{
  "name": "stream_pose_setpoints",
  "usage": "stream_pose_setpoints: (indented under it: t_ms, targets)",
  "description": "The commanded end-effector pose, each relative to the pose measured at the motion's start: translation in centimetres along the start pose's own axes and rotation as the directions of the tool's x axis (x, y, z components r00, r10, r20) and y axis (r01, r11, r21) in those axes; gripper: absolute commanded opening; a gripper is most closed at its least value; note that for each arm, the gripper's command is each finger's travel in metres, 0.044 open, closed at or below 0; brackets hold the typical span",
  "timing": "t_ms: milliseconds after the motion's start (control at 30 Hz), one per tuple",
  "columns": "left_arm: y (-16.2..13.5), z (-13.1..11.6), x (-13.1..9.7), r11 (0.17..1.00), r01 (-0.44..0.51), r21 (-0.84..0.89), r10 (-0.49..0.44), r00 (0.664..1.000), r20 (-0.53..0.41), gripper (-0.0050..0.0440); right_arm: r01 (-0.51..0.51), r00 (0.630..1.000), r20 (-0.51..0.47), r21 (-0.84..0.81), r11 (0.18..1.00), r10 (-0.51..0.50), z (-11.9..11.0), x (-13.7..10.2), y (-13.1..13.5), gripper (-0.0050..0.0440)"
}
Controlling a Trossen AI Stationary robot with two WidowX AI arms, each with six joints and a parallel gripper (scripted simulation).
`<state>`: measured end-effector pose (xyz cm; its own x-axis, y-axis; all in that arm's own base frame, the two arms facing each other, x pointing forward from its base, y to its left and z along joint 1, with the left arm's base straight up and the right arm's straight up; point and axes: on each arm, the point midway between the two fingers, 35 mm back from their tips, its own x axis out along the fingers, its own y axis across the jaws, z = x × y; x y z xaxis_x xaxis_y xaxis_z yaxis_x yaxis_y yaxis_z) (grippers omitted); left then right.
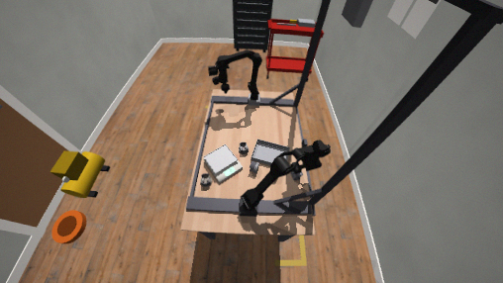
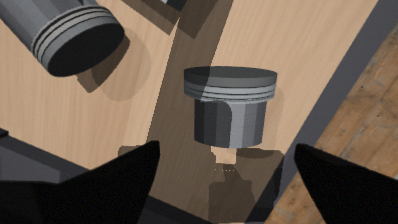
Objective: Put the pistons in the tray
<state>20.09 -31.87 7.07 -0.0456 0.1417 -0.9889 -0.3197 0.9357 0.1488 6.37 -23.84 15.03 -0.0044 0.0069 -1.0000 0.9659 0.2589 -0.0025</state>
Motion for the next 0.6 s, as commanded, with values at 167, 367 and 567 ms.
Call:
stream_pose_setpoints:
  t_ms: [167, 367, 567]
  targets:
    - [-0.3, 0.2, 0.3, 1.0, 0.029, 0.0, -0.029, 1.0, 0.004, 0.0378, -0.003, 0.999, 0.032, 0.001, 1.0, 0.002, 0.5, -0.8, 0.0, 0.04]
    - [-0.3, 0.2, 1.4, 1.0, 0.027, 0.0, -0.027, 1.0, 0.003, 0.0378, -0.003, 0.999, 0.032, 0.001, 1.0, 0.002, 0.5, -0.8, 0.0, 0.04]
    - [-0.4, 0.2, 2.3, 1.0, 0.025, 0.0, -0.025, 1.0, 0.003, 0.0378, -0.003, 0.999, 0.032, 0.001, 1.0, 0.002, 0.5, -0.8, 0.0, 0.04]
